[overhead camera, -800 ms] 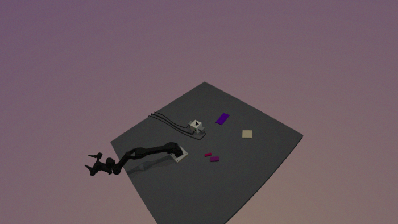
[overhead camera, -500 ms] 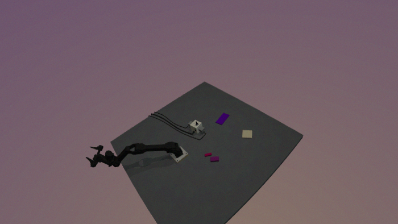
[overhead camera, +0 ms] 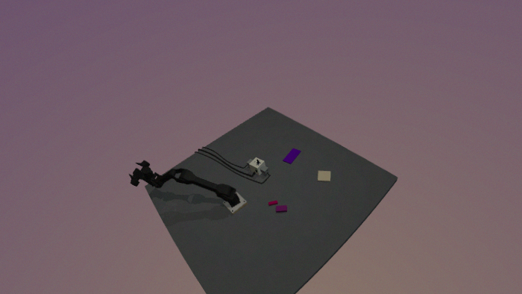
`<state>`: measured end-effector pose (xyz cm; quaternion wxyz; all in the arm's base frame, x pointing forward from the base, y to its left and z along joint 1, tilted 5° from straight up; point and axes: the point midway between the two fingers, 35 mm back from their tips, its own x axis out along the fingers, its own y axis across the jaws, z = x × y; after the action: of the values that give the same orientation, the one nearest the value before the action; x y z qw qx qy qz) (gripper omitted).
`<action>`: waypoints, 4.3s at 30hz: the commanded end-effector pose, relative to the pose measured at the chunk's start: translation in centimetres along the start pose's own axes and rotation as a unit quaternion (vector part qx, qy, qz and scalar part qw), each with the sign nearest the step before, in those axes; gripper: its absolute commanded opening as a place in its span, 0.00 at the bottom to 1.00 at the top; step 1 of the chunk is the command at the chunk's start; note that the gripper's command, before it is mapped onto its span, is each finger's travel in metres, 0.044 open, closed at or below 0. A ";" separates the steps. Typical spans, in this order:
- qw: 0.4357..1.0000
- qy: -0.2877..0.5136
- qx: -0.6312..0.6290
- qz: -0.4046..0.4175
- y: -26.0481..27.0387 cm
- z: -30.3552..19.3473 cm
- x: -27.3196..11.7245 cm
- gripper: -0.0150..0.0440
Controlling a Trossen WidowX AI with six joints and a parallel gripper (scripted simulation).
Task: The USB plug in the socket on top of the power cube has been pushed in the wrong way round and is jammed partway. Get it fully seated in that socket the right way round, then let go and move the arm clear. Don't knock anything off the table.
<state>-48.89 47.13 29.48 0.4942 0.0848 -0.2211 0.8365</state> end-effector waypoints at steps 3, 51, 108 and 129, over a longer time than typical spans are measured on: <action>0.995 0.084 0.031 -0.039 -9.9 -4.6 1.1 1.00; 0.254 0.277 0.567 -0.733 -56.0 -11.0 -57.9 1.00; -0.135 0.057 0.583 -0.799 -47.2 -5.8 -71.0 1.00; -0.132 0.060 0.581 -0.801 -47.3 -5.6 -71.0 0.25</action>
<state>27.68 13.21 12.39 -0.5680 -0.4029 -0.6131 0.3732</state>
